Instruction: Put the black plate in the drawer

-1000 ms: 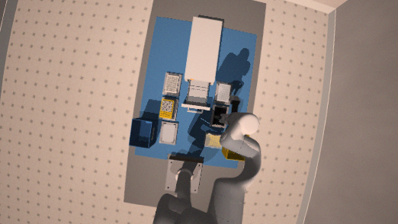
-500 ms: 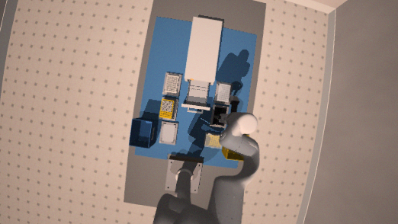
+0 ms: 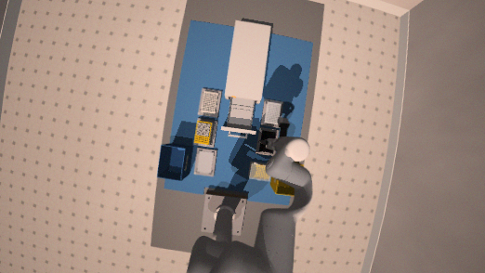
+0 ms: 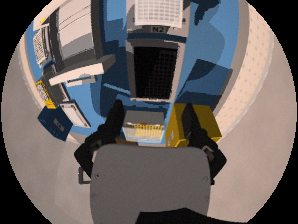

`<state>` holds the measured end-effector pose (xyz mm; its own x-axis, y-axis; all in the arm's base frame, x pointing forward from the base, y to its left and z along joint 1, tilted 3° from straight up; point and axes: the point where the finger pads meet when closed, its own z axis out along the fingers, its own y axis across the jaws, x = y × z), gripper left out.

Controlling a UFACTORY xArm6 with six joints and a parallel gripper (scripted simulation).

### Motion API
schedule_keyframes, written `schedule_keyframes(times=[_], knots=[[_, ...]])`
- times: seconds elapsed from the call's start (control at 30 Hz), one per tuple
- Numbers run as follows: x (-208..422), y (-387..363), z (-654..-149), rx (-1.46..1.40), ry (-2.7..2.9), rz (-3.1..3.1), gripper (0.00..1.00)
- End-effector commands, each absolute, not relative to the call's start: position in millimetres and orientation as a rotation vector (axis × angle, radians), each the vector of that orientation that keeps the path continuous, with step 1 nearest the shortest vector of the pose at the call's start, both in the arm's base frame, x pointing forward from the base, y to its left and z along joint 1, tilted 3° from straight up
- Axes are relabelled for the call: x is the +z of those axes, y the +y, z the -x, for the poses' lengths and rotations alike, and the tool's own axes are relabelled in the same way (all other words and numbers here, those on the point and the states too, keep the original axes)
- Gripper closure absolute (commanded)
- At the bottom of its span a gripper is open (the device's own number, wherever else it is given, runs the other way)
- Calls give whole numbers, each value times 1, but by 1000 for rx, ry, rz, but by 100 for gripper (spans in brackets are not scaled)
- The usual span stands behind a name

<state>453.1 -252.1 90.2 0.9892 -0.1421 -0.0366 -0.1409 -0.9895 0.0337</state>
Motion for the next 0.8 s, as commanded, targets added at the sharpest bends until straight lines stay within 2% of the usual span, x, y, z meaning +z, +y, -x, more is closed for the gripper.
schedule_keyframes(times=[0.0,0.77], knots=[[86,-253,-454,-53,-221,-3100,0],[51,-254,-453,-53,-221,-3100,0]])
